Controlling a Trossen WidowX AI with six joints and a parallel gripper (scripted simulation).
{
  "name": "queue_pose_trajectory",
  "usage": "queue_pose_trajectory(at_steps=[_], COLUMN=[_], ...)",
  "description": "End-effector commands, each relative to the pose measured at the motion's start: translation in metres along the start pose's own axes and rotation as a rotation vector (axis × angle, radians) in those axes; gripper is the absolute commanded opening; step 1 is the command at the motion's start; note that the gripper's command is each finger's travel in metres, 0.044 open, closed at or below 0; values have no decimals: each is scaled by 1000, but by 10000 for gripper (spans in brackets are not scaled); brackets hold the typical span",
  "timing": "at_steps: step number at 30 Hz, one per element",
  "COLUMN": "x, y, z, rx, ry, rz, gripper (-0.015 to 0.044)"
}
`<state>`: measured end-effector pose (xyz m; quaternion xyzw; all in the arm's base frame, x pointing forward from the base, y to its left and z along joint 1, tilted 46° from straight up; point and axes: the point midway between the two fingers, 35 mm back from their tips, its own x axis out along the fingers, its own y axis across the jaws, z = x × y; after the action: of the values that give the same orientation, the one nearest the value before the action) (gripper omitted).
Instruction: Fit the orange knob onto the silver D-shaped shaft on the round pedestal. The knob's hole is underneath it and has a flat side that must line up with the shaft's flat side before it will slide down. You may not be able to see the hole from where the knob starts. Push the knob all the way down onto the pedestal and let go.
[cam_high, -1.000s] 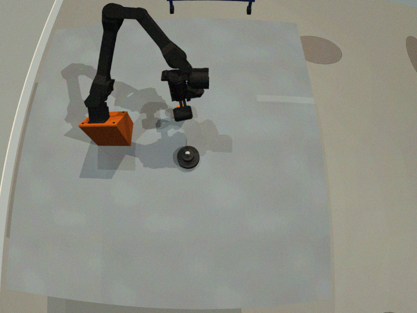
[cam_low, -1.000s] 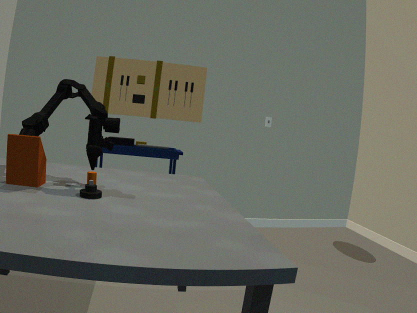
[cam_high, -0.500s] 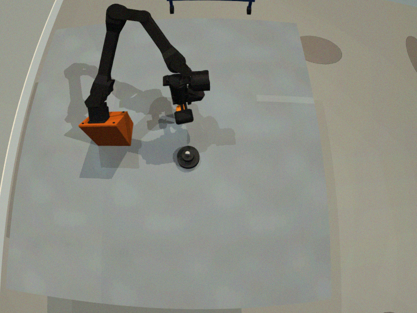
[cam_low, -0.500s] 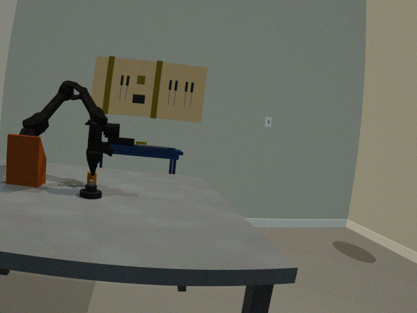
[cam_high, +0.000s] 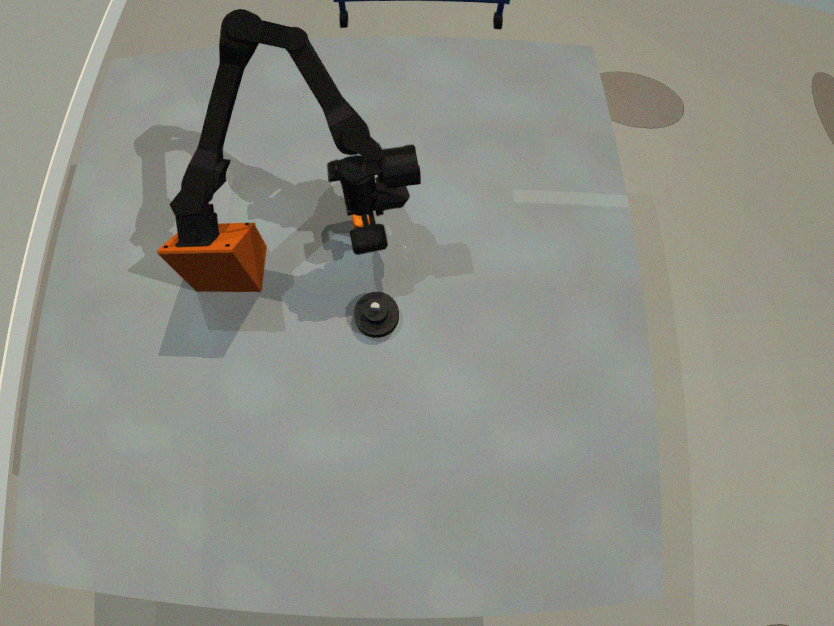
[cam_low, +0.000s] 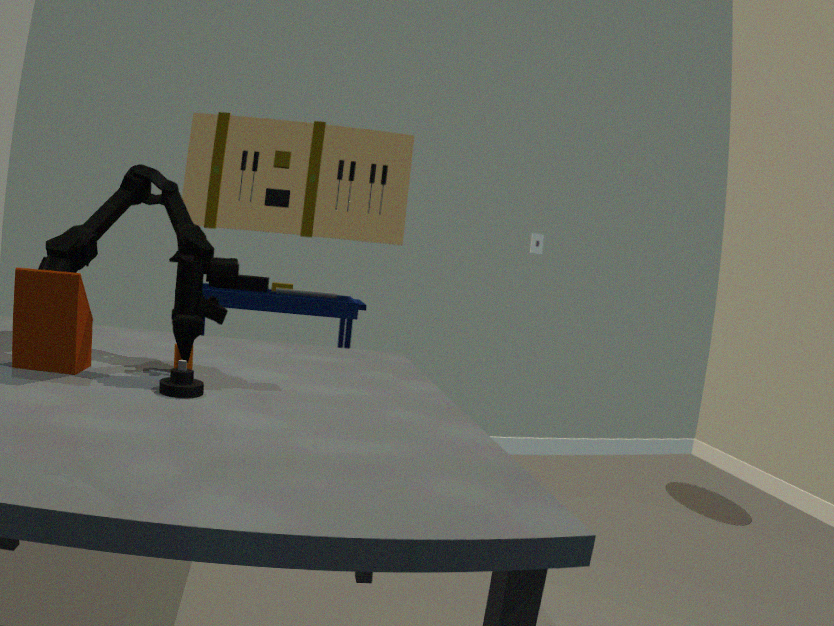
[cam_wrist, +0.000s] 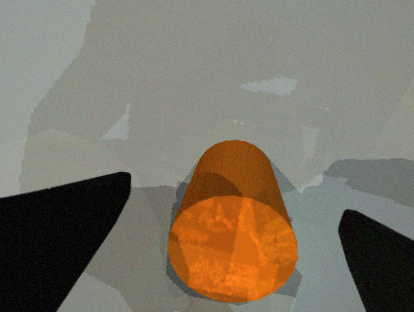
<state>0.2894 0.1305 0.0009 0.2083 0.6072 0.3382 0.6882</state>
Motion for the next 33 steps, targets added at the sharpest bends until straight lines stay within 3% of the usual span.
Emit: queue_pose_trajectory(at_steps=[1, 12, 22, 28, 33], x=[7, 21, 21, 21, 14], y=[-1, 0, 0, 0, 0], z=[-1, -2, -2, -2, 1], rx=[5, 6, 6, 6, -20], ry=[0, 0, 0, 0, -23], rz=[-3, 0, 0, 0, -10], gripper=[440, 440, 177, 138, 6])
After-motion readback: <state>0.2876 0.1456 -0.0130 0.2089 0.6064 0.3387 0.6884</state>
